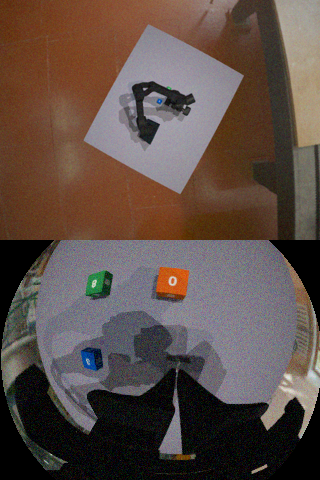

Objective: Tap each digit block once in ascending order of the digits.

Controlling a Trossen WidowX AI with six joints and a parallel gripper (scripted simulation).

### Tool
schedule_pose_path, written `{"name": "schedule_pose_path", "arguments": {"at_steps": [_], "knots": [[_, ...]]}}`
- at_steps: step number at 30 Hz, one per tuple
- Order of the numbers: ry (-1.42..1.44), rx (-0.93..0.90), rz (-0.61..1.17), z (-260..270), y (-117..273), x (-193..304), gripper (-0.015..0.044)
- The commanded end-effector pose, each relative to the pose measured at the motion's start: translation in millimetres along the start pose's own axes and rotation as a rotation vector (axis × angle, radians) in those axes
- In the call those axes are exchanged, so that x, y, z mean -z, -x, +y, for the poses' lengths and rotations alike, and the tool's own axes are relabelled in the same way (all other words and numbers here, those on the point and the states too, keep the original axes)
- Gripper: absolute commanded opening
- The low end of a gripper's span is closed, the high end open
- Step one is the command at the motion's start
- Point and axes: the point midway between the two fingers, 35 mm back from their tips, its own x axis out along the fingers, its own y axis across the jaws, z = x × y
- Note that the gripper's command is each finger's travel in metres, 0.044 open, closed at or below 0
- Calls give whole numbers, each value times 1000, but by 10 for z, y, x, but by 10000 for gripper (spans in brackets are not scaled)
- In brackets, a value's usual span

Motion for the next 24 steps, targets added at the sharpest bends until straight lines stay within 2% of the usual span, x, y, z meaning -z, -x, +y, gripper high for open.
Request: {"name": "schedule_pose_path", "arguments": {"at_steps": [1,17,21,24], "knots": [[-6,-6,0,5,-62,12,20],[-6,-8,0,12,-245,18,20],[-6,-5,0,5,36,14,20],[-6,-6,0,5,59,16,20]]}}
